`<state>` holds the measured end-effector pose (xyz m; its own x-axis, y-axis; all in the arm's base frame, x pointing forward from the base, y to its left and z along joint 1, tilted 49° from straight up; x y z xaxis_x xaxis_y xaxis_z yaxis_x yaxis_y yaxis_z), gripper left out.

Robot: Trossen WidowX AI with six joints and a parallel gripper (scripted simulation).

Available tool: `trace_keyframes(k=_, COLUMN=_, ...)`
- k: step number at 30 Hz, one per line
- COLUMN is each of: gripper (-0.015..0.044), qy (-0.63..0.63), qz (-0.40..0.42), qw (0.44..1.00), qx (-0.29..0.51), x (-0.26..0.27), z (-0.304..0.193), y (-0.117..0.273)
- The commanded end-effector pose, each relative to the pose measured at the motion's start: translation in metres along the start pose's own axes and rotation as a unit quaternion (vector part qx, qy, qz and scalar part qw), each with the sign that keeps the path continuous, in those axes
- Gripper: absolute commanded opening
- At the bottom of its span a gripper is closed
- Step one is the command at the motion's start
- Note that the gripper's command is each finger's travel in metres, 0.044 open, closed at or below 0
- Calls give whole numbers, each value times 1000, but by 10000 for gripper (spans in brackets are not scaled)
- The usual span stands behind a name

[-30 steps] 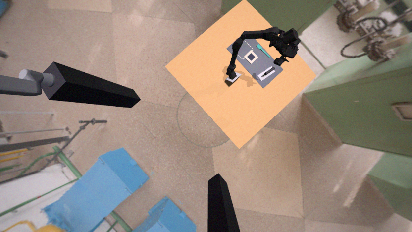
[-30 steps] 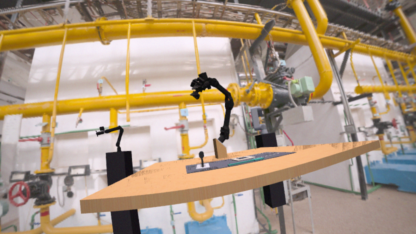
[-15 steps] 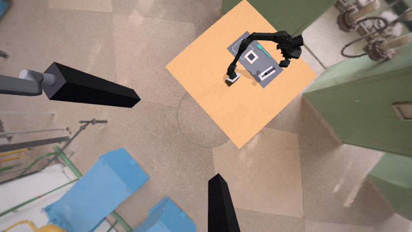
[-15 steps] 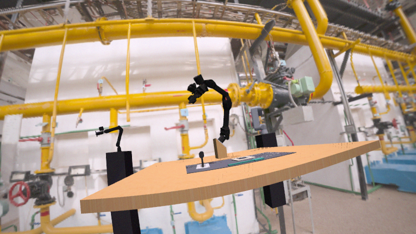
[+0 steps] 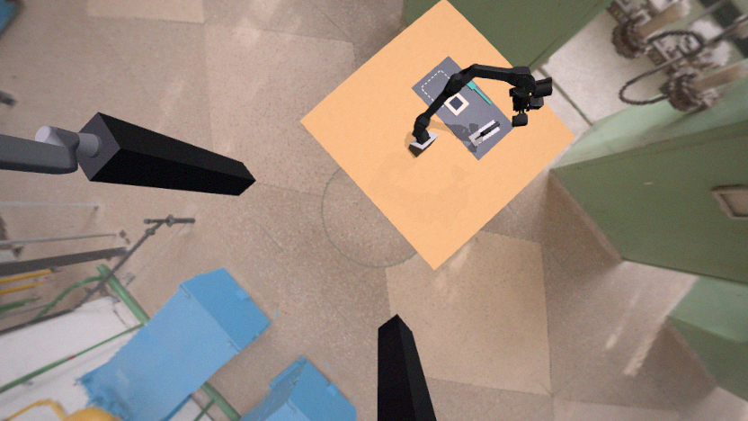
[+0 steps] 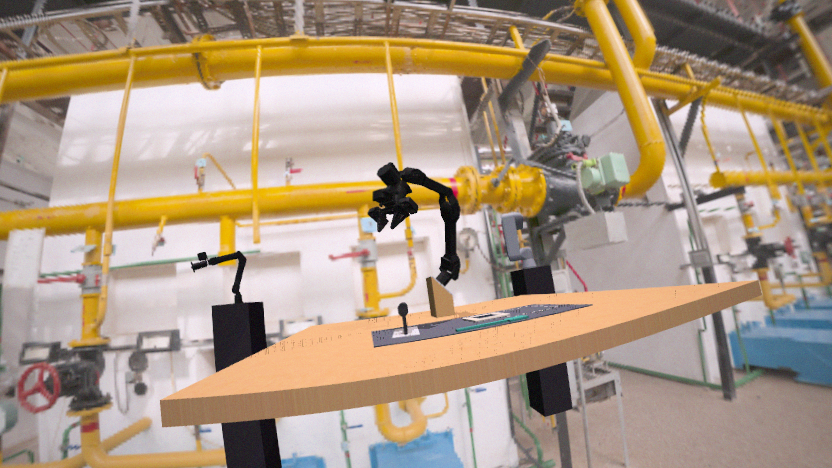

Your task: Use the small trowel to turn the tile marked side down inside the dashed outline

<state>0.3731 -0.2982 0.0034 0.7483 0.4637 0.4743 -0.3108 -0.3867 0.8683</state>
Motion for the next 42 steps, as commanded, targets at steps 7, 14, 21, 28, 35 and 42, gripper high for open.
trace_keyframes(k=7, gripper=270, qy=123, qz=21, qw=988, qx=89, x=19, z=-23, y=-66)
trace_keyframes(k=14, gripper=270, qy=210, qz=45, qw=964, qx=158, x=30, z=-48, y=-118)
trace_keyframes(k=21, gripper=270, qy=288, qz=75, qw=928, qx=223, x=37, z=-78, y=-167)
trace_keyframes(k=28, gripper=270, qy=322, qz=92, qw=908, qx=252, x=39, z=-95, y=-189)
trace_keyframes(k=35, gripper=270, qy=322, qz=93, qw=908, qx=252, x=39, z=-99, y=-197)
trace_keyframes(k=42, gripper=270, qy=322, qz=93, qw=908, qx=252, x=40, z=-105, y=-207)
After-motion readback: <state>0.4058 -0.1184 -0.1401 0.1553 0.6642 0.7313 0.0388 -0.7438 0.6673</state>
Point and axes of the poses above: the point midway between the two fingers, 35 mm back from their tips, its own y axis back along the fingers, its own x axis across the jaws, z = x × y, the point moved 2 cm from there along y, back along the fingers, and after that the axes turned 6 degrees about -y, right-handed, at the moved point
